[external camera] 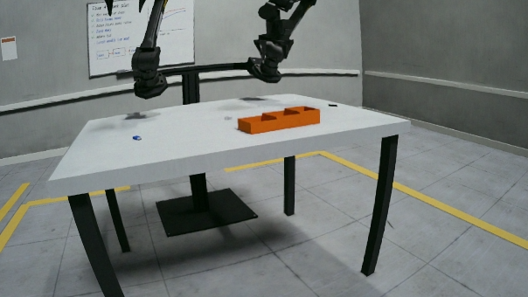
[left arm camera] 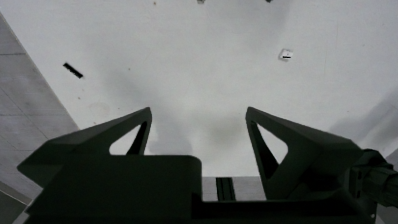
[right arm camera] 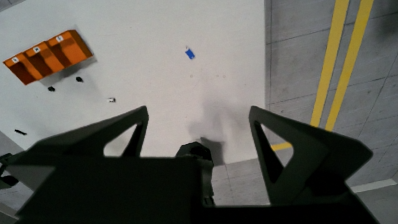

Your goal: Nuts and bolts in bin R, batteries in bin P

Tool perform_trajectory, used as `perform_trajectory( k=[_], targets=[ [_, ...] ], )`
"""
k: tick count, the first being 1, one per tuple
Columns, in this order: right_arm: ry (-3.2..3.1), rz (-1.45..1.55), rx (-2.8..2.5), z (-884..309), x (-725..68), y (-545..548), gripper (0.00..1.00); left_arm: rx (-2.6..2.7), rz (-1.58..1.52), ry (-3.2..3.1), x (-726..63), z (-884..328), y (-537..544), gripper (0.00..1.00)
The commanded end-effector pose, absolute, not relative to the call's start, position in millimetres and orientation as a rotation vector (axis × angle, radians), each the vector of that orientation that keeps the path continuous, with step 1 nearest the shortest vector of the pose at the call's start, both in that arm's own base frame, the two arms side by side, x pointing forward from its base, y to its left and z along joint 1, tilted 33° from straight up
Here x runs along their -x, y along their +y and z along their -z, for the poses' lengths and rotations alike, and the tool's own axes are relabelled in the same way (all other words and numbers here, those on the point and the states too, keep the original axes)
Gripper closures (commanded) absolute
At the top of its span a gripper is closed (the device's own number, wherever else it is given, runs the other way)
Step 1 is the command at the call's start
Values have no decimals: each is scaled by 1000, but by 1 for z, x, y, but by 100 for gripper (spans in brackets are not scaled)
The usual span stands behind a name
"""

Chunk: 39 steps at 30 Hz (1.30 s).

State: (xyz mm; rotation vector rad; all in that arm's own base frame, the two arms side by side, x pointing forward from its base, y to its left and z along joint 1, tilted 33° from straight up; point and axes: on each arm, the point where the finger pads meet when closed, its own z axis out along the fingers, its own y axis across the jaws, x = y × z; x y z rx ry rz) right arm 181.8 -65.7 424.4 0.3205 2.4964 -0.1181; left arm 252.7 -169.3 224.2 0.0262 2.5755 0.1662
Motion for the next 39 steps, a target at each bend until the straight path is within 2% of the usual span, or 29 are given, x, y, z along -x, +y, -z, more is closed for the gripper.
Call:
perform_trajectory(
  k=[1, 39],
  targets=[
    [2461, 126, -301, -446, -182, -63, 0, -13, -106, 2544, -260, -246, -187, 0],
    [2461, 126, -301, -446, -182, -63, 0, -14, -108, 2544, -262, -244, -191, 0]
  ],
)
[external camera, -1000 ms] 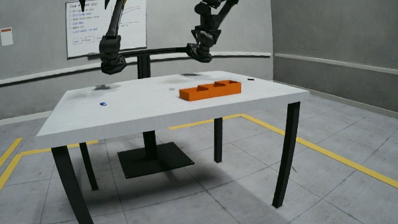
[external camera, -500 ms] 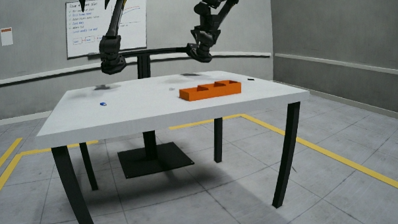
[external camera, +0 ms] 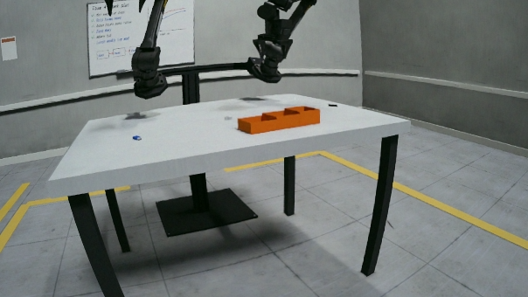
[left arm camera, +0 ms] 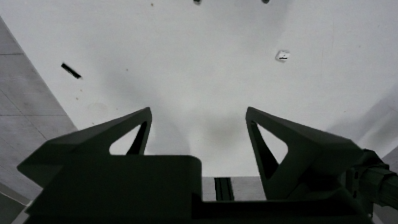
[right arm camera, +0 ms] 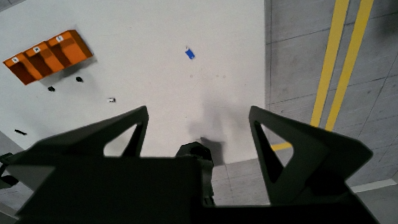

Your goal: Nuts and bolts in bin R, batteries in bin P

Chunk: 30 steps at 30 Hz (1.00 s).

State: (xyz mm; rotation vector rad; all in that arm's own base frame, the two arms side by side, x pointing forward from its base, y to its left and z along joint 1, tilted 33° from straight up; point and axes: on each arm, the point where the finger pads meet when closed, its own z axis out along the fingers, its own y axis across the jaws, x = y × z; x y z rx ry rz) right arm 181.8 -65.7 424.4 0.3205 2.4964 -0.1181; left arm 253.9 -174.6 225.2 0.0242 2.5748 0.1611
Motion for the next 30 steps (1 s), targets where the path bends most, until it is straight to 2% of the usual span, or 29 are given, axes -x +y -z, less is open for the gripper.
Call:
perform_trajectory(
  k=[1, 4, 6, 30],
  targets=[
    [2461, 126, -301, -446, -182, -63, 0, -14, -107, 2543, -262, -245, -192, 0],
    [2461, 126, -301, -446, -182, -63, 0, -14, -107, 2543, -262, -246, -192, 0],
    [2461, 126, -301, -446, -182, -63, 0, 114, -80, 2539, -284, -246, -191, 0],
    [2461, 126, -301, -446, -182, -63, 0, 81, -107, 2541, -462, -241, -239, 0]
  ],
)
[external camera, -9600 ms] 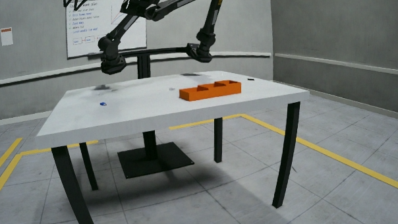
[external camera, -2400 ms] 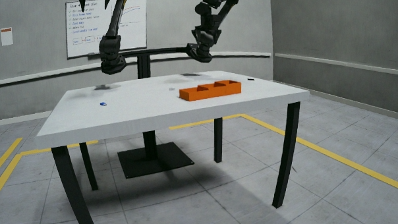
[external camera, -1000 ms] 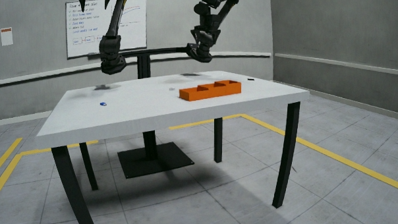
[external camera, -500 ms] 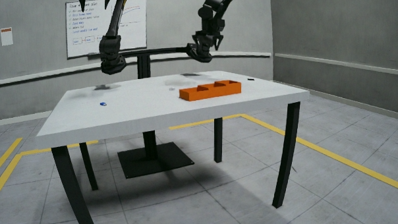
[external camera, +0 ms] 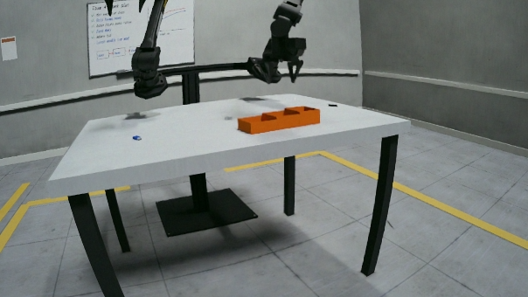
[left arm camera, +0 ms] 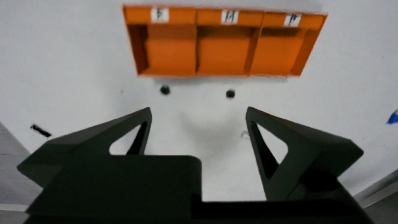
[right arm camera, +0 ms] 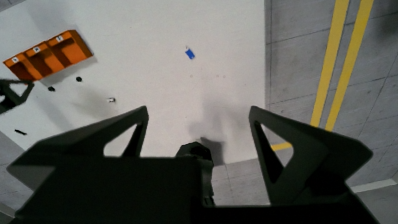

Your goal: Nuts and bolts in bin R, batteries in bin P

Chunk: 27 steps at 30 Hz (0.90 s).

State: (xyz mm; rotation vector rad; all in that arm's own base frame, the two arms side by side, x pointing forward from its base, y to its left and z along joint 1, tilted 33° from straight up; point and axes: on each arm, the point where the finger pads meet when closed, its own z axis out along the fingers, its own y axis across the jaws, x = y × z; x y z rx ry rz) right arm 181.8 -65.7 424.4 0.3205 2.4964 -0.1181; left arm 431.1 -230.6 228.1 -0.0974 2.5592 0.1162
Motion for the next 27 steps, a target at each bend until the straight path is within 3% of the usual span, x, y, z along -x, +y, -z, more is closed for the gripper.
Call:
perform_trajectory(
  k=[1, 12, 27],
  targets=[
    [2461, 126, -301, -446, -182, -63, 0, 80, -111, 2544, -469, -240, -241, 0],
    [2461, 126, -301, -446, -182, -63, 0, 76, -123, 2555, -538, -238, -259, 0],
    [2461, 126, -301, -446, -182, -63, 0, 63, -88, 2522, -531, -257, -270, 0]
  ],
)
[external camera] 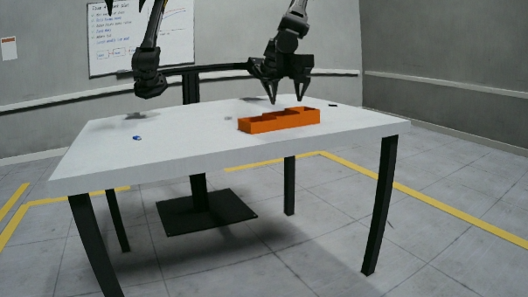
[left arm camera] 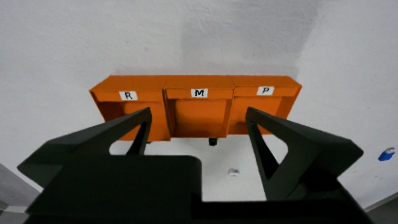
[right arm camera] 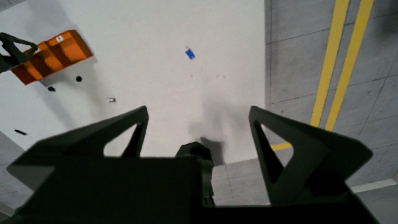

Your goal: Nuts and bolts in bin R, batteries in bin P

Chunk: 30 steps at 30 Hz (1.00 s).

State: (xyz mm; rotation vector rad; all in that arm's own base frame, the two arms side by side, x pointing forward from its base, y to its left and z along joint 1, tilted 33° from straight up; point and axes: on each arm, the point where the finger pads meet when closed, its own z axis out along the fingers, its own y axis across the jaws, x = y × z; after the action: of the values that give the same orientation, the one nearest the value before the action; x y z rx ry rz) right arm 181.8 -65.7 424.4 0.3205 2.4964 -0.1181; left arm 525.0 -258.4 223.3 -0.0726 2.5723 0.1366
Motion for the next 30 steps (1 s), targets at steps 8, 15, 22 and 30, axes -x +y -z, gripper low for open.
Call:
perform_trajectory(
  k=[8, 15, 22, 30],
  targets=[
    [2461, 126, -301, -446, -182, -63, 0, 73, -110, 2545, -529, -241, -264, 0],
    [2461, 126, -301, -446, -182, -63, 0, 73, -109, 2545, -529, -241, -264, 0],
    [2461, 126, -301, -446, -182, -63, 0, 55, -98, 2537, -520, -250, -269, 0],
    [2461, 126, -301, -446, -182, -63, 0, 54, -103, 2543, -518, -246, -268, 0]
  ],
)
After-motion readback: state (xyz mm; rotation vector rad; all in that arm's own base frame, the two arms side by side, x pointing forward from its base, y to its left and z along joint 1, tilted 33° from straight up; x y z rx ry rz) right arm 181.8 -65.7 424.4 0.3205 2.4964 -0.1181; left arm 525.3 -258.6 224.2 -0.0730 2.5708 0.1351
